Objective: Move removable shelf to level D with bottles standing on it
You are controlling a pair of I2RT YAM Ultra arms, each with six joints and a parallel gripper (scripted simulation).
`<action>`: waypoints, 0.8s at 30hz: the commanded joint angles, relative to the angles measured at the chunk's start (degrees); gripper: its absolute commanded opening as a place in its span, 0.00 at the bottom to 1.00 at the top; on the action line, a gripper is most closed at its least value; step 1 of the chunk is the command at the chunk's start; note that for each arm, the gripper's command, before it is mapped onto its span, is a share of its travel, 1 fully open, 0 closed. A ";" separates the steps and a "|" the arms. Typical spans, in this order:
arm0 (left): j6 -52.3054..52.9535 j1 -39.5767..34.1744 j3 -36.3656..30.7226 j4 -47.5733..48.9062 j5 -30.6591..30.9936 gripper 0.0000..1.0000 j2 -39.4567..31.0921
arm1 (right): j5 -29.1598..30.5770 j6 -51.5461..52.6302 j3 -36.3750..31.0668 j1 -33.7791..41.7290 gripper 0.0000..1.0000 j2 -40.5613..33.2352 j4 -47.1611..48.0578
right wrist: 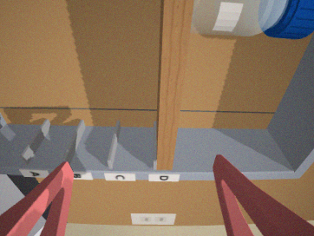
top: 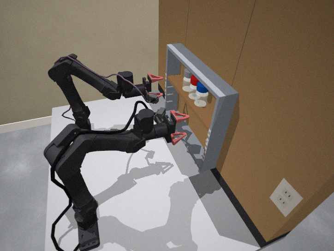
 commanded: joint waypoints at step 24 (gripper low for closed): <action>0.10 -1.27 -2.04 -0.81 -1.11 1.00 -3.09 | 1.00 0.61 -1.64 1.09 1.00 -3.73 1.19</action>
